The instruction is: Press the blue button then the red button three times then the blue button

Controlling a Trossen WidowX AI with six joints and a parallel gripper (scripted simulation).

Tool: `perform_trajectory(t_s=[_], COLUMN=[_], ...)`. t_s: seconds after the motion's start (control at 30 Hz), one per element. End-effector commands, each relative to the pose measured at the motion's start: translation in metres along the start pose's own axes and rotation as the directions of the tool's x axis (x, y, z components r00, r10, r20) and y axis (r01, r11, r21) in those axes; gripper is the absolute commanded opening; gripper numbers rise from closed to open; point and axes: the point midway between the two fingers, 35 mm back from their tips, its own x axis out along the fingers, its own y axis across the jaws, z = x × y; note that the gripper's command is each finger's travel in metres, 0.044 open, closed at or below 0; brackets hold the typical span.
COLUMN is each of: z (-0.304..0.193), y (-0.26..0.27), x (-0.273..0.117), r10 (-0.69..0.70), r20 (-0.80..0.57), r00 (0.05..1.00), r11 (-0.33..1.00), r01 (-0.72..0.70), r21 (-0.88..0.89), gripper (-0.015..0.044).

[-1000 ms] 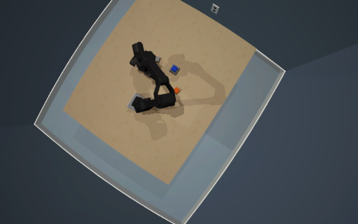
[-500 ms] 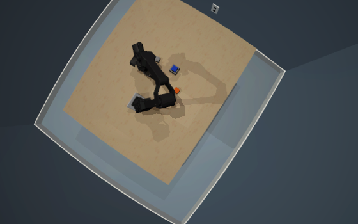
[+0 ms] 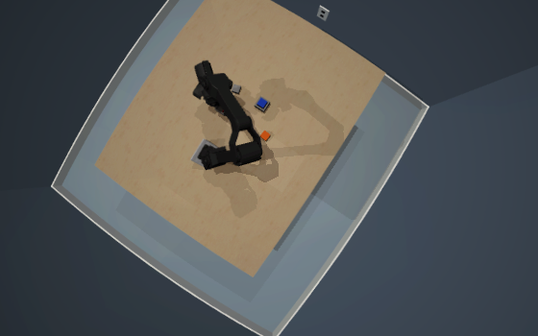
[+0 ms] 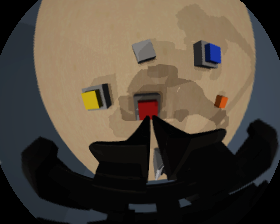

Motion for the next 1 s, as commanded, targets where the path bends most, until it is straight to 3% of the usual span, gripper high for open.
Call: perform_trajectory(t_s=[0.0,0.97], z=[0.001,0.001], y=[0.001,0.001], x=[0.003,0.03], r10=[0.005,0.004], r20=[0.001,0.001], r00=[1.0,1.0], r11=[1.0,1.0], r01=[-0.005,-0.004], r21=[0.007,0.007], gripper=[0.002,0.002])
